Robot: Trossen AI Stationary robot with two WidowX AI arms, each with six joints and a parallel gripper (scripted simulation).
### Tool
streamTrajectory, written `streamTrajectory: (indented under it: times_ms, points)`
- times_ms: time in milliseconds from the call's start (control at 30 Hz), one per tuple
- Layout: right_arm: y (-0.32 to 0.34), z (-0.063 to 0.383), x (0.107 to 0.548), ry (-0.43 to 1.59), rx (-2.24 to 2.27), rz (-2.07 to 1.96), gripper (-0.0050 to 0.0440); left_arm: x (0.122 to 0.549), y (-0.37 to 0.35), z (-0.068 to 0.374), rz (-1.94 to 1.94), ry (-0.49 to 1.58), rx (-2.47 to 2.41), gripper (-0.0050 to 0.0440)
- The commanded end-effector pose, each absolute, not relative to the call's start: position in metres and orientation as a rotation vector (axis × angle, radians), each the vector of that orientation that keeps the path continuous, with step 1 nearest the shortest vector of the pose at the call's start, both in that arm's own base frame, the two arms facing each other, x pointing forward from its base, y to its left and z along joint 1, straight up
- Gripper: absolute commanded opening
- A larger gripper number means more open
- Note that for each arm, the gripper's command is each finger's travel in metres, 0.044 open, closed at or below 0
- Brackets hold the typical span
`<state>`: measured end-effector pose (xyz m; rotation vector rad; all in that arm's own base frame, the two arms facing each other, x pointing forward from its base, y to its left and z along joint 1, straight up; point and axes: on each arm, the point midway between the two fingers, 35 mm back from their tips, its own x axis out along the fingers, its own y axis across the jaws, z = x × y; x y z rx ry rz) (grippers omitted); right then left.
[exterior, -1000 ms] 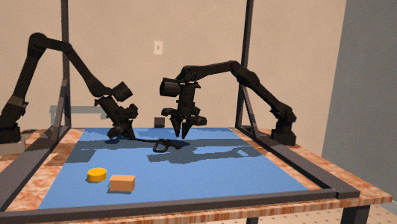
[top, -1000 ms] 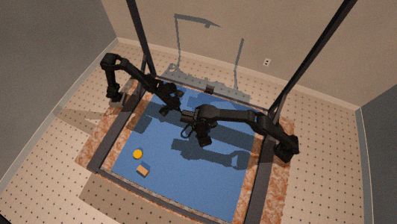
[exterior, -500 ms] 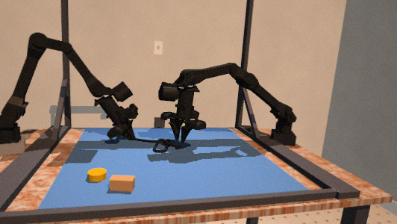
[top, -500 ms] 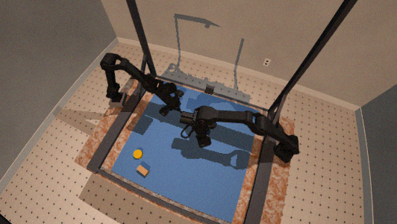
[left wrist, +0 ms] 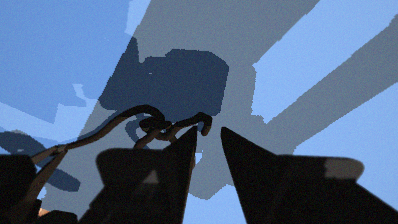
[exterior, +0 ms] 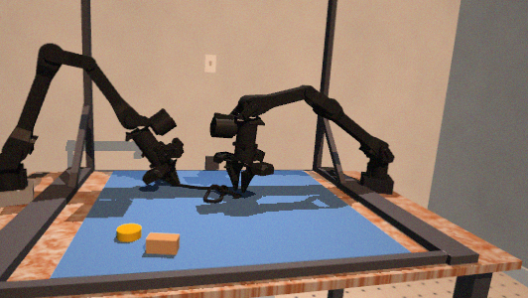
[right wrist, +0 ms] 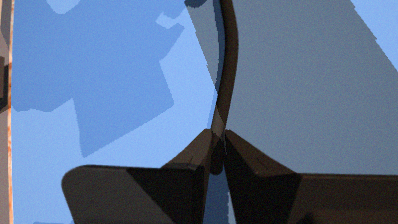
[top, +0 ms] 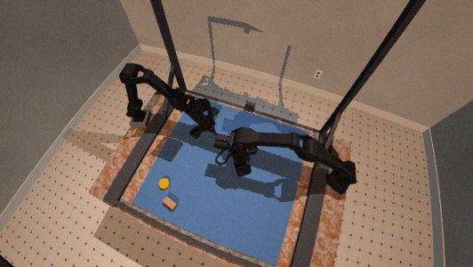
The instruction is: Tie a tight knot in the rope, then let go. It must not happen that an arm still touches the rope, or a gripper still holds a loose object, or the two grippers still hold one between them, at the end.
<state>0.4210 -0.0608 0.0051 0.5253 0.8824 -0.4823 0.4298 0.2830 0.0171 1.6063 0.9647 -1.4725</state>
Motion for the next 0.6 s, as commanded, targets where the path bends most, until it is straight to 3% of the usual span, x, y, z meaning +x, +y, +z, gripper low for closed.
streamTrajectory:
  times_ms: [0,567]
  points:
    - [-0.062,0.014,0.425,0.856,0.531,-0.481,0.0030,0.434,0.286,0.031,-1.441,0.958,1.643,0.0125]
    - [-0.062,0.014,0.425,0.856,0.531,-0.481,0.0030,0.436,0.287,0.010,-1.459,0.958,1.625,0.0125]
